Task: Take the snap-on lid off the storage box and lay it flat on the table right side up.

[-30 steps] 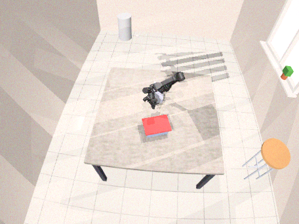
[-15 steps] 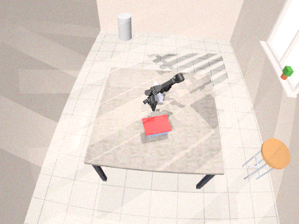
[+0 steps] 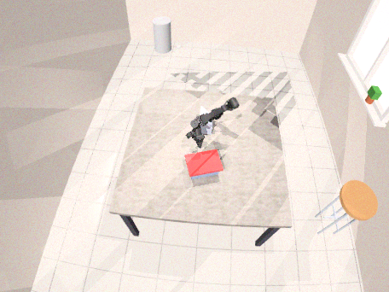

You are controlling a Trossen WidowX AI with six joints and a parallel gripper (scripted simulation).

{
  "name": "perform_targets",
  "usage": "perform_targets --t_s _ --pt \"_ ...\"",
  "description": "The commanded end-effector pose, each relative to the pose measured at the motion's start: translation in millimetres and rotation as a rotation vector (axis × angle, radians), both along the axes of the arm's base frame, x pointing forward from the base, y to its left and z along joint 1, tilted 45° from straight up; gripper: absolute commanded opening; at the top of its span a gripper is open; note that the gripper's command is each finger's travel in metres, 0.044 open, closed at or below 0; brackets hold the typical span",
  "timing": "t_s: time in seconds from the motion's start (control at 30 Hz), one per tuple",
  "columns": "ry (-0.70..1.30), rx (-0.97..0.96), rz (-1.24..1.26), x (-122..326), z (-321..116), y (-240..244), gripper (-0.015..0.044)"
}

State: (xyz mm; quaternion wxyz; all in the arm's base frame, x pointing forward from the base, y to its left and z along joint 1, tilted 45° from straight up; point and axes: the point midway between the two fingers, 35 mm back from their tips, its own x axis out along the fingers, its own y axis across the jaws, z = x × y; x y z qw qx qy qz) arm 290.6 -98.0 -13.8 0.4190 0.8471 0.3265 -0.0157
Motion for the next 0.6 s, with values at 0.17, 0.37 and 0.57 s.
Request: perform_targets --t_s 0.17,0.37,0.57 --pt "0.015 0.006 -0.001 11.5 -8.8 9.0 0.0235" --pt "0.013 0.007 -0.003 19.1 -10.8 14.6 0.0235" --pt "0.008 0.012 -0.006 26.4 -11.8 20.7 0.0235"
